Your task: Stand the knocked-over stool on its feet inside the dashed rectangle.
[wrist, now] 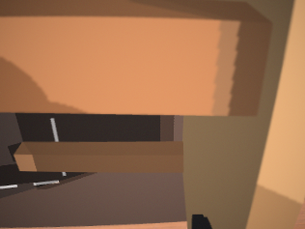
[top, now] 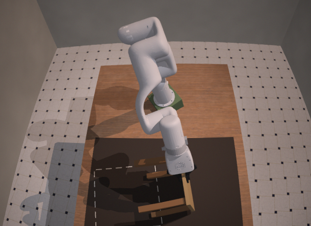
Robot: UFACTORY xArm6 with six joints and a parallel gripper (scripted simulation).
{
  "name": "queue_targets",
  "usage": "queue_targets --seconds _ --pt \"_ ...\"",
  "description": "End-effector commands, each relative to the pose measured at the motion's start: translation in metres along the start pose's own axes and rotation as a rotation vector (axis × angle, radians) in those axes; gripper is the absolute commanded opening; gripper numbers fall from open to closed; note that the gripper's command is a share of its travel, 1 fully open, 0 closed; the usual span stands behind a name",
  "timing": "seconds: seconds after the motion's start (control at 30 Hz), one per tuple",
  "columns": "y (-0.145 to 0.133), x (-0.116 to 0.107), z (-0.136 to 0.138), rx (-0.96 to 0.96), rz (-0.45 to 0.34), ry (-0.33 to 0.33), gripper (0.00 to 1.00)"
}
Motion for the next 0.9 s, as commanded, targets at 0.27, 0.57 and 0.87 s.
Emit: queue_targets --seconds 0.27,0.57,0.87 --pt "-0.007 -0.015 -0.021 0.040 -0.010 -0.087 0.21" --pt "-0.010 -0.025 -0.039 0.076 -0.020 -0.148 0.21" --pt "-0.013 -0.042 -0.075 0.142 -0.039 -0.259 0.21"
Point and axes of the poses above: the point where the finger pads meet when closed, its own x axis out along the fingers, its own z axis across the jaws, y = z × x, the point moved 1 cm from there along -x, back along the fingers, and after that the axes turned 10 degrees about -x, right-handed, at the moved point
